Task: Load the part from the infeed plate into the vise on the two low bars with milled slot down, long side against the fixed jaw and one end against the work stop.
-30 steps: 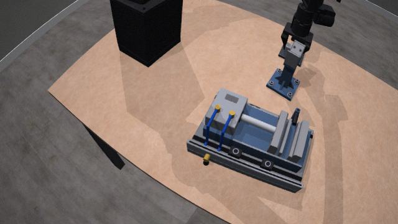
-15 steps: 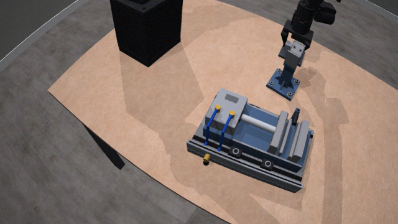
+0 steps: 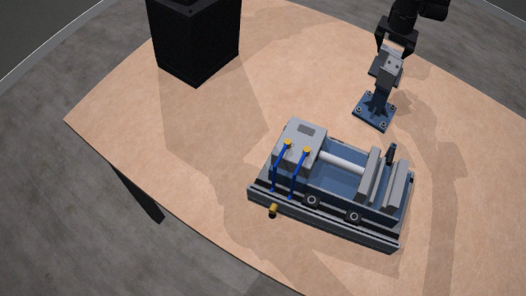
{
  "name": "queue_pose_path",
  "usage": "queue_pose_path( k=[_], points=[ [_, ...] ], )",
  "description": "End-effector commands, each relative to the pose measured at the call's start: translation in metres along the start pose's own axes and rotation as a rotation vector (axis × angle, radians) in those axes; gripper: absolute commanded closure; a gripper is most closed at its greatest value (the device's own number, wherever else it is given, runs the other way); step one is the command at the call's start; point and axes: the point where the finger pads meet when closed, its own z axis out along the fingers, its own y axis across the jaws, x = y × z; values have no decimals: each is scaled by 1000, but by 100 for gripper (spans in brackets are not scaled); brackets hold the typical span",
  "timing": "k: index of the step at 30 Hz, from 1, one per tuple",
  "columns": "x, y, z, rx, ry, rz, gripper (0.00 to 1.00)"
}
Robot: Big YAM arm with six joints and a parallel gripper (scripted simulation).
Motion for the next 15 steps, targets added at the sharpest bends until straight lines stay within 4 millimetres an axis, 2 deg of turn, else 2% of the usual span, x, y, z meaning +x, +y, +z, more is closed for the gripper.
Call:
queue_pose_path(
  k=[1, 5, 15],
  points=[
    [-11, -10, -31, 35, -19, 2, 100],
    [-9, -6, -37, 29, -16, 3, 100],
    [-14, -14, -84, 47, -25, 2, 100]
  ],
)
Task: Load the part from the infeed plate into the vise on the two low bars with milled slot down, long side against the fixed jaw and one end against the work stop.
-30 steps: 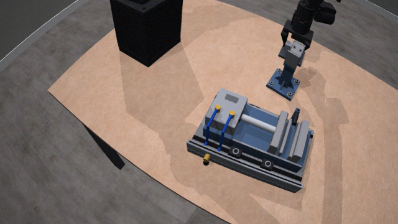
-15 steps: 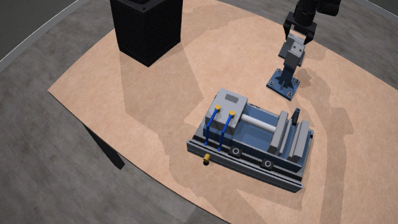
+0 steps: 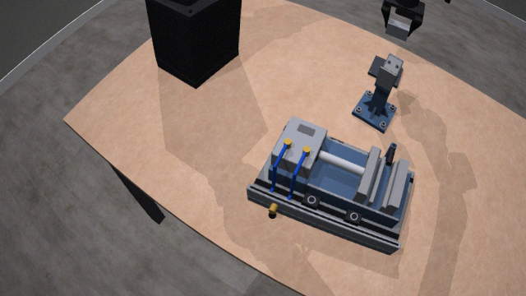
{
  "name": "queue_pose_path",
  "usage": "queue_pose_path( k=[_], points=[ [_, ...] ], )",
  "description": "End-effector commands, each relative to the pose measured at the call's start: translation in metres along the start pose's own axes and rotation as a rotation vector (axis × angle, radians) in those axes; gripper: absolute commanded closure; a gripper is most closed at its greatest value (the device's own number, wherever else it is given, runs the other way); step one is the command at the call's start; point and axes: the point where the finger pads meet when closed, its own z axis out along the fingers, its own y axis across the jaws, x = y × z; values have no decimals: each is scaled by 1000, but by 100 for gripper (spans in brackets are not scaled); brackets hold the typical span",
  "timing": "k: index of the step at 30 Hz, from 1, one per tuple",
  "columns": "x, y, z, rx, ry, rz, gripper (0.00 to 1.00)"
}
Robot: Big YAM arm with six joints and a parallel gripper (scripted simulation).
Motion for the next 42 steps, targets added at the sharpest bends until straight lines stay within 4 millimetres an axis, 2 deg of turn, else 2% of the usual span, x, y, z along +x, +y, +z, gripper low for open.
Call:
queue_pose_path(
  k=[1, 5, 7, 22, 35, 41, 42],
  points=[
    [29, -19, -30, 17, 44, 67, 100],
    [26, -26, -51, 30, 37, 68, 100],
    [26, -26, -51, 30, 37, 68, 100],
    [22, -26, -107, 34, 35, 66, 100],
    [22, -27, -127, 35, 35, 68, 100],
    [22, -27, -130, 36, 34, 67, 100],
    [21, -27, -125, 35, 35, 67, 100]
  ],
)
